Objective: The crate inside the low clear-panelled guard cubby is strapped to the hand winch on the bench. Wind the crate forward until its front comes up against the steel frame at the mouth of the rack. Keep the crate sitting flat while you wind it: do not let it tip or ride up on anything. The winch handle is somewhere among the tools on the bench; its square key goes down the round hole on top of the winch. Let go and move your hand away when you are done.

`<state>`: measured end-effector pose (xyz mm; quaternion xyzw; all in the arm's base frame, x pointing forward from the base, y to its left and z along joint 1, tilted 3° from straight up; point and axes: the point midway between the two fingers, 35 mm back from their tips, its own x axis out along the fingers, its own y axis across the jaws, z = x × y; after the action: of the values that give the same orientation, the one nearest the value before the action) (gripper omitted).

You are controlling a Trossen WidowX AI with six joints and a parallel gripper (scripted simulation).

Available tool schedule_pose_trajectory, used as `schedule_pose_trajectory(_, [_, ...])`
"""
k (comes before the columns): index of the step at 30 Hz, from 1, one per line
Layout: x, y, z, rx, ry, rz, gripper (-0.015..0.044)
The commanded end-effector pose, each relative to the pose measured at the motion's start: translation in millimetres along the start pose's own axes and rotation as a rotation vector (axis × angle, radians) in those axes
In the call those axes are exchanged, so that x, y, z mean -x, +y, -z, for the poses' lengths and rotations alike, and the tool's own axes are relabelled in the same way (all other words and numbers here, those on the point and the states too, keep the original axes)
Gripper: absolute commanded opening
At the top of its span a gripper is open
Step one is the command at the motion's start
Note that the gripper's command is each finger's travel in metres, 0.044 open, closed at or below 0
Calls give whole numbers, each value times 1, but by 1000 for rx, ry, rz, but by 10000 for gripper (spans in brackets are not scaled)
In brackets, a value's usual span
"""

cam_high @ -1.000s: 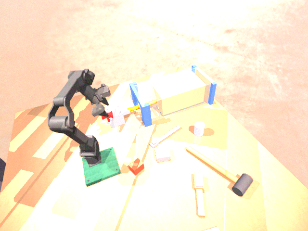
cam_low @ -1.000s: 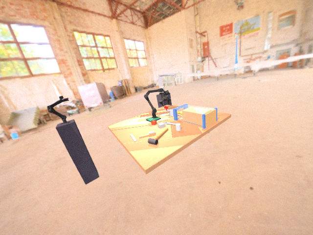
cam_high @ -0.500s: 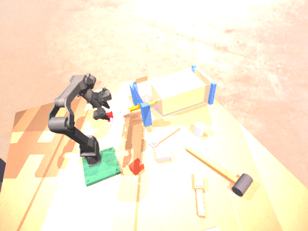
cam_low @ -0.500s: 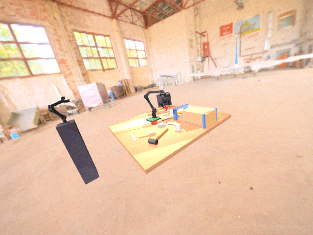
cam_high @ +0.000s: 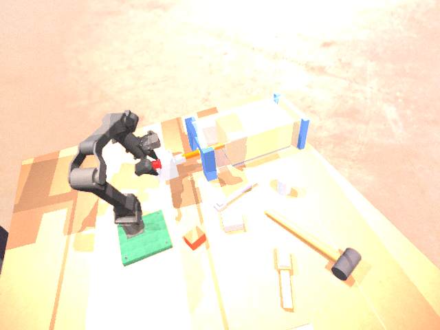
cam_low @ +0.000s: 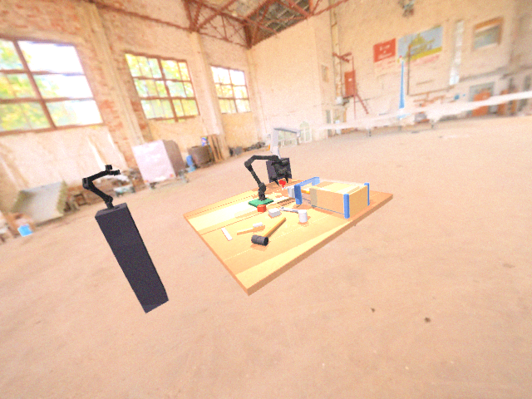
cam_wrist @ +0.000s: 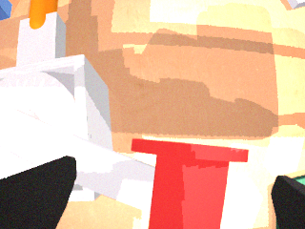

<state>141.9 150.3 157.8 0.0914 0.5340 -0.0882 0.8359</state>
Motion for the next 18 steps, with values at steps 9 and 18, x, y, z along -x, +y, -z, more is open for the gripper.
schedule_pose_trajectory(9, [0,0,0,0,0,0,151])
schedule_pose_trajectory(18, [0,0,0,0,0,0,0])
